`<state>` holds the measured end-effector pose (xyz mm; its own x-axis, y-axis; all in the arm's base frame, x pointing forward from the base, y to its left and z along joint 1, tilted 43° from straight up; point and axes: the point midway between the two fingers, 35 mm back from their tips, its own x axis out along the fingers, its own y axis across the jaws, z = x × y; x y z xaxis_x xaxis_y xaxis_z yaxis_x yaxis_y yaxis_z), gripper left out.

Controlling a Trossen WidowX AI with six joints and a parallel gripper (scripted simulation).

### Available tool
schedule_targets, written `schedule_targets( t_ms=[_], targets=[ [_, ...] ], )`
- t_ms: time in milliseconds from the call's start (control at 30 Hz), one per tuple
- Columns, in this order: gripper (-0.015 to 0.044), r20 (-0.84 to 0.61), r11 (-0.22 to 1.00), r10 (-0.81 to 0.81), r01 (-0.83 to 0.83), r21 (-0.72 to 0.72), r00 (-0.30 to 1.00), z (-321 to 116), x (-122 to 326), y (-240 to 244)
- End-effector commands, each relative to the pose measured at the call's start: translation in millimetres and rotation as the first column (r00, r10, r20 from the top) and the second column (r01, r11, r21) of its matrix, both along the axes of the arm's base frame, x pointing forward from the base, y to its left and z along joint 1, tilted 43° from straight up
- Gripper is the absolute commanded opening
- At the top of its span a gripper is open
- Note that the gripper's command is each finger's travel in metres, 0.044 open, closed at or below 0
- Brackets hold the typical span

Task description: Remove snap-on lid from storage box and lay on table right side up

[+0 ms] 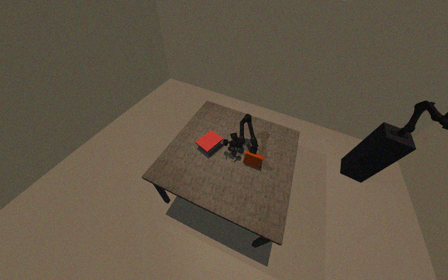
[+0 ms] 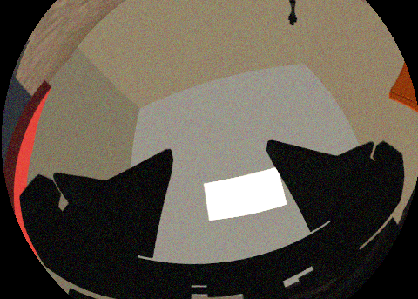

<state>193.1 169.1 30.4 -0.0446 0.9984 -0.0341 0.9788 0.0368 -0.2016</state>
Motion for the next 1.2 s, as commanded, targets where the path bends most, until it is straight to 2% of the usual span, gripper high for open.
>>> schedule_targets(
  t_ms=[0,67,167,300,367,500,633,700,800,867,967,1033,1167],
  targets=[
    [0.0374,-0.003,1.000,-0.007,0.007,-0.009,1.000,-1.7,2.0,1.3],
    [0.0321,-0.019,0.994,-0.062,0.060,-0.089,0.998,-15.4,17.3,11.1],
    [0.0242,-0.012,0.947,-0.171,0.161,-0.280,0.985,-44.9,47.9,31.6],
    [0.0235,0.071,0.804,-0.271,0.266,-0.531,0.960,-78.6,77.8,52.4],
    [0.0235,0.101,0.773,-0.272,0.279,-0.570,0.957,-83.3,80.7,55.7],
    [0.0235,0.284,0.553,-0.222,0.360,-0.751,0.933,-101.7,92.3,69.7],
    [0.0235,0.458,0.261,-0.134,0.477,-0.839,0.879,-99.7,101.1,72.1],
    [0.0235,0.481,0.220,-0.093,0.489,-0.844,0.872,-98.1,99.6,74.0],
    [0.0235,0.563,0.003,0.058,0.563,-0.826,0.825,-88.7,95.4,66.8],
    [0.0235,0.602,-0.151,0.175,0.626,-0.765,0.779,-76.6,92.7,56.6],
    [0.0235,0.627,-0.337,0.374,0.731,-0.594,0.683,-46.9,89.4,43.8],
    [0.0235,0.627,-0.363,0.414,0.751,-0.551,0.660,-39.7,88.9,42.4],
    [0.0235,0.592,-0.424,0.611,0.849,-0.316,0.525,1.0,85.4,44.3]
  ],
)
